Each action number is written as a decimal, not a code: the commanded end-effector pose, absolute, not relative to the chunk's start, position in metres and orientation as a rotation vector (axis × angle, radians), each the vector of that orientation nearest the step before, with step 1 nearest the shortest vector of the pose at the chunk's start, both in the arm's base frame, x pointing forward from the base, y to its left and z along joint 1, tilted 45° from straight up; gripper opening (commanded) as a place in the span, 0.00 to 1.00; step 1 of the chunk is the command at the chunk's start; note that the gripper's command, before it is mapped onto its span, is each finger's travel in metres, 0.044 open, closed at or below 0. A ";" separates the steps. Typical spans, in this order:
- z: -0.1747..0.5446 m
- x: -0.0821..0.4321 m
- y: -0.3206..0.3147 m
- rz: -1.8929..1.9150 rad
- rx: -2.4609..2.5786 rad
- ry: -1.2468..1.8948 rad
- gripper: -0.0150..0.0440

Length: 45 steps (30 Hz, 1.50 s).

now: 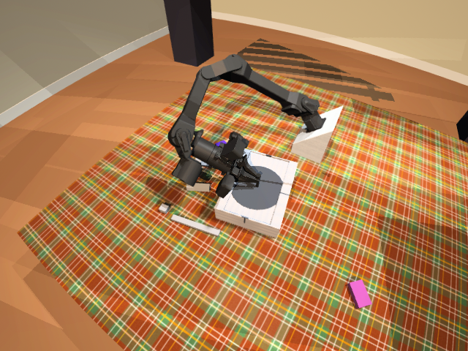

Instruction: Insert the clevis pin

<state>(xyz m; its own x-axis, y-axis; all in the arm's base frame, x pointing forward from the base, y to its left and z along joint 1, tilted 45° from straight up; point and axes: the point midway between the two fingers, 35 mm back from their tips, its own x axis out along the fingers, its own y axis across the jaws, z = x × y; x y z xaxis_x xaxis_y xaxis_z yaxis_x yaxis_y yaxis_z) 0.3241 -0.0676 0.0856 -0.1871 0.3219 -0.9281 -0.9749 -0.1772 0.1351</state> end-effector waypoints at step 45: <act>0.081 0.325 -0.072 1.577 -0.969 0.990 0.25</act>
<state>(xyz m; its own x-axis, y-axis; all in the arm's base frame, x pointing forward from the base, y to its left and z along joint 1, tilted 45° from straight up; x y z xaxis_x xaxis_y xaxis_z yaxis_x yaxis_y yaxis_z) 0.3248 -0.0720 0.0804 -0.1836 0.3216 -0.9289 -0.9764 -0.1690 0.1345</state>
